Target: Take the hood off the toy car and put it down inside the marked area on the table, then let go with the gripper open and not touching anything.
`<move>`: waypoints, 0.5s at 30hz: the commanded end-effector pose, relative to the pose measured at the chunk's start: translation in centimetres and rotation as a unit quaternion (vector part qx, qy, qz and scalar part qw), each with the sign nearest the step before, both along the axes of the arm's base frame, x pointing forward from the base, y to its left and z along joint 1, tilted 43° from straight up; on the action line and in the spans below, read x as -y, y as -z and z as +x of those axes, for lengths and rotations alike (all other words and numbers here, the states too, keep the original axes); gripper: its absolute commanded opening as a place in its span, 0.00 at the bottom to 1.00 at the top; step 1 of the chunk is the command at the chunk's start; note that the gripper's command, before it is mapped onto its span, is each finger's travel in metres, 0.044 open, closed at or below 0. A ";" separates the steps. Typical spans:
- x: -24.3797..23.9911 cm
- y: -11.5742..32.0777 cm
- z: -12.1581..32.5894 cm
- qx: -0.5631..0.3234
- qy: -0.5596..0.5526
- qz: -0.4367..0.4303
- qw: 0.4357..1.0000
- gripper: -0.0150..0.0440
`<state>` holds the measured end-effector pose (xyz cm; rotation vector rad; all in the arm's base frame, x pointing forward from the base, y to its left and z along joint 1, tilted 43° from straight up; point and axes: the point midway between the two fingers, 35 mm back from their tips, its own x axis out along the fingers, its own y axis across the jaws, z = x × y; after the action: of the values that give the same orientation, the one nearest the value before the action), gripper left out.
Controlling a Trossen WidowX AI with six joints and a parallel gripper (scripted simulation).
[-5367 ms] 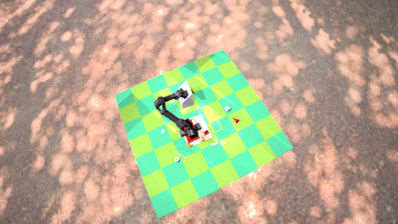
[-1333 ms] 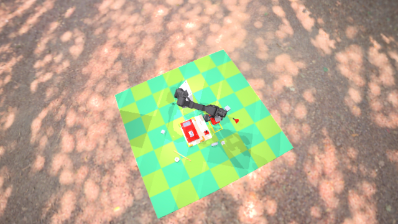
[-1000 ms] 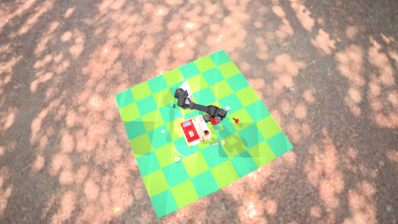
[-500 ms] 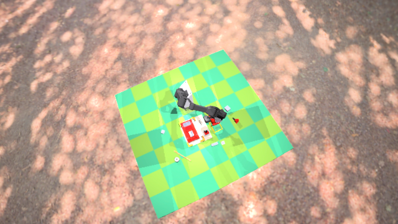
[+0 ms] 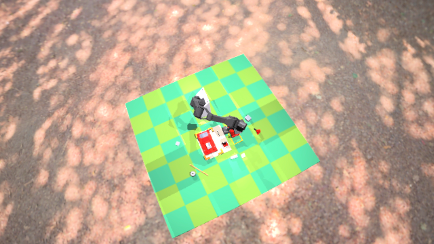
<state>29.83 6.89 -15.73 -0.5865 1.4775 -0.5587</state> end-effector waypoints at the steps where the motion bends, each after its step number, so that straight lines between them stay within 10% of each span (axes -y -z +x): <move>1: 0.4 0.2 -0.2 -0.002 -0.002 -0.004 1.000 0.25; 15: 1.1 0.9 -0.2 -0.002 -0.002 -0.004 1.000 0.25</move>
<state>29.77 6.11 -16.49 -0.5873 1.4771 -0.5598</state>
